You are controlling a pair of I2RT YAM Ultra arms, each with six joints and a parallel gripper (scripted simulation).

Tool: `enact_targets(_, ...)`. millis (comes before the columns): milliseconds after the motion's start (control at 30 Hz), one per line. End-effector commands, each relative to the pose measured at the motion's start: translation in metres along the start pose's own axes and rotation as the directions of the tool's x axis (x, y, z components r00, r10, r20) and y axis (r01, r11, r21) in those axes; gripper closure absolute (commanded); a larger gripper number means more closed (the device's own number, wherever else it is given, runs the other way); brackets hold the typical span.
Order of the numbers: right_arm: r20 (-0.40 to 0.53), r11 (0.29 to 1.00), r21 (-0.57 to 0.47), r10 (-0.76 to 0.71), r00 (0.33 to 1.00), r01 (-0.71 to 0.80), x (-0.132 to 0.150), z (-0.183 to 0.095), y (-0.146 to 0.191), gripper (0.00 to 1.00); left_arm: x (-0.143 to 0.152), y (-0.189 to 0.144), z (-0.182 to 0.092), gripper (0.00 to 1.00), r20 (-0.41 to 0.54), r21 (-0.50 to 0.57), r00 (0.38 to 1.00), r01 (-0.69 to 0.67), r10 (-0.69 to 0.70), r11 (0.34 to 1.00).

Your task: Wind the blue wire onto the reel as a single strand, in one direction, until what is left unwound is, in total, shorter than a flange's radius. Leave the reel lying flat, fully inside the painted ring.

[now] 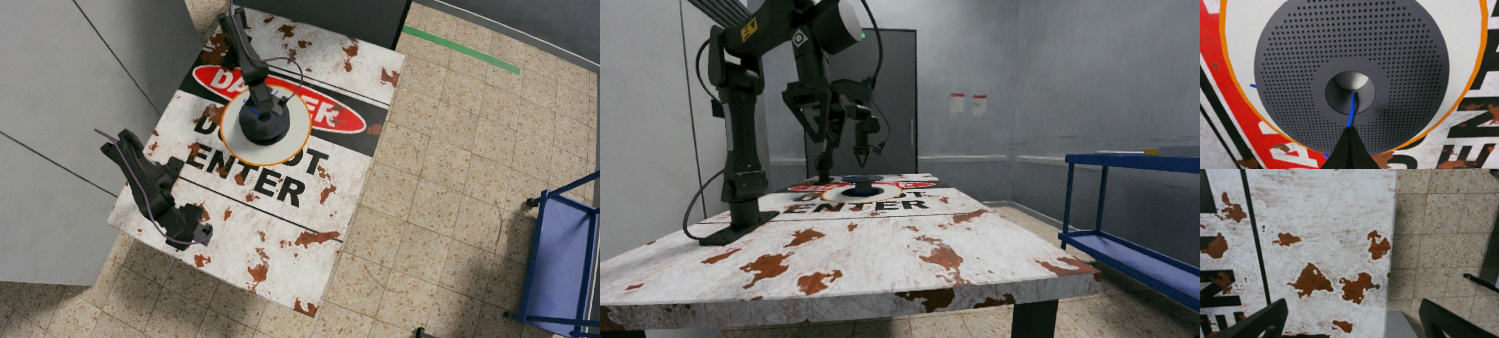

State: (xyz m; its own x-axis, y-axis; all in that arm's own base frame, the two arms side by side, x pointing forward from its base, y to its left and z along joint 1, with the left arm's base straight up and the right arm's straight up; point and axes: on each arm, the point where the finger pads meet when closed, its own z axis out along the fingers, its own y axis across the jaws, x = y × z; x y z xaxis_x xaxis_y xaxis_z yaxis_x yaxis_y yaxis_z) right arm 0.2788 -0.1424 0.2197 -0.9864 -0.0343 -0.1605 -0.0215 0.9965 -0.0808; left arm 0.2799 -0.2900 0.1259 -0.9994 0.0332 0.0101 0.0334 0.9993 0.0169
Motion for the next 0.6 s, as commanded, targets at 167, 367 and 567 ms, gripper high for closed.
enact_targets(167,0.008,1.000,0.011,0.003,1.000,-0.004,0.0030,-0.0081,0.0023,0.00,-0.0037,0.0011,-0.0115,1.00,0.015,0.013,0.952,-0.305,0.305,0.952)
enact_targets(367,0.008,1.000,0.011,0.003,1.000,-0.004,0.0030,-0.0081,0.0023,0.00,-0.0037,0.0011,-0.0115,1.00,0.019,0.006,0.747,-0.665,0.665,0.747)
enact_targets(567,0.008,1.000,0.011,0.003,1.000,-0.004,0.0030,-0.0081,0.0023,0.00,-0.0037,0.0011,-0.0115,1.00,0.020,-0.001,0.509,-0.860,0.860,0.509)
